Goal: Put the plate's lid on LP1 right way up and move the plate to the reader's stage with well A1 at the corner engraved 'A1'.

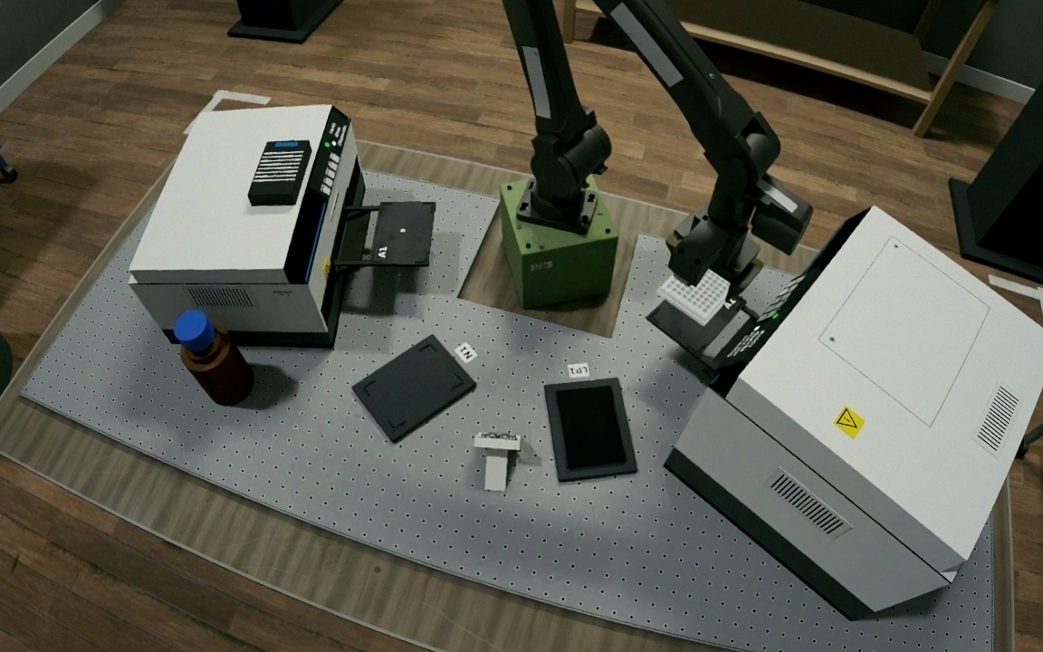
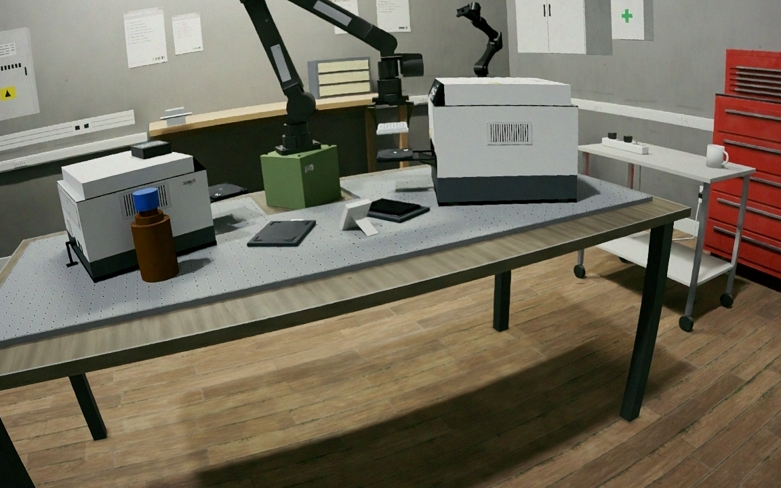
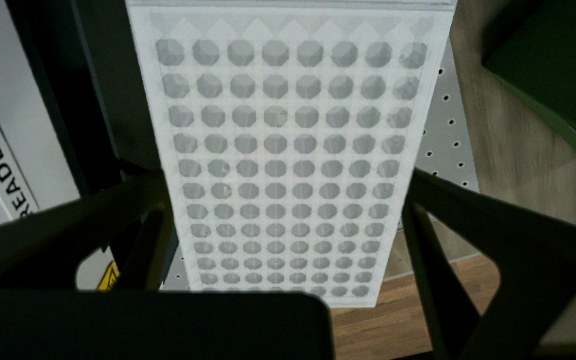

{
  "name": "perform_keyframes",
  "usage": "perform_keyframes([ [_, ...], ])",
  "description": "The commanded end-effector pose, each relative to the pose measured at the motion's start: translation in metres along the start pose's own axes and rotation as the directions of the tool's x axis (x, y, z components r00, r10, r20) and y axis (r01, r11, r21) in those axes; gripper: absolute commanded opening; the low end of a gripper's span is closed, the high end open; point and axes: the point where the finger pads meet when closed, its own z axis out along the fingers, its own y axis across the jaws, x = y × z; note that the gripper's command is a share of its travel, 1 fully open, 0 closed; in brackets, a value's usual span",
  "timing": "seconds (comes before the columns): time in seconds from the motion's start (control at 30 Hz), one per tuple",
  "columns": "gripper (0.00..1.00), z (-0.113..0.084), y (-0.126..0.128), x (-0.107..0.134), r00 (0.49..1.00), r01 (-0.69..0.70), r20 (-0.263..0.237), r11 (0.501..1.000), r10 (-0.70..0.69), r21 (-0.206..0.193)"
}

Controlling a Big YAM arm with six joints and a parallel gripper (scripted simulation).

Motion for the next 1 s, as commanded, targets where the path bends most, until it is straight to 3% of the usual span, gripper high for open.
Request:
perform_keyframes([
  [0.0, 0.86, -0.007, 0.015, 0.003, 1.0, 0.002, 0.001, 0.999, -0.002, -0.034],
  [0.53, 0.86, -0.012, 0.029, 0.004, 1.0, 0.001, 0.0, 0.999, -0.001, -0.051],
  [0.83, 0.86, -0.019, 0.034, 0.004, 1.0, 0.0, -0.002, 0.997, 0.0, -0.082],
  [0.97, 0.86, -0.01, 0.031, 0.005, 1.0, 0.001, 0.0, 0.998, -0.001, -0.064],
])
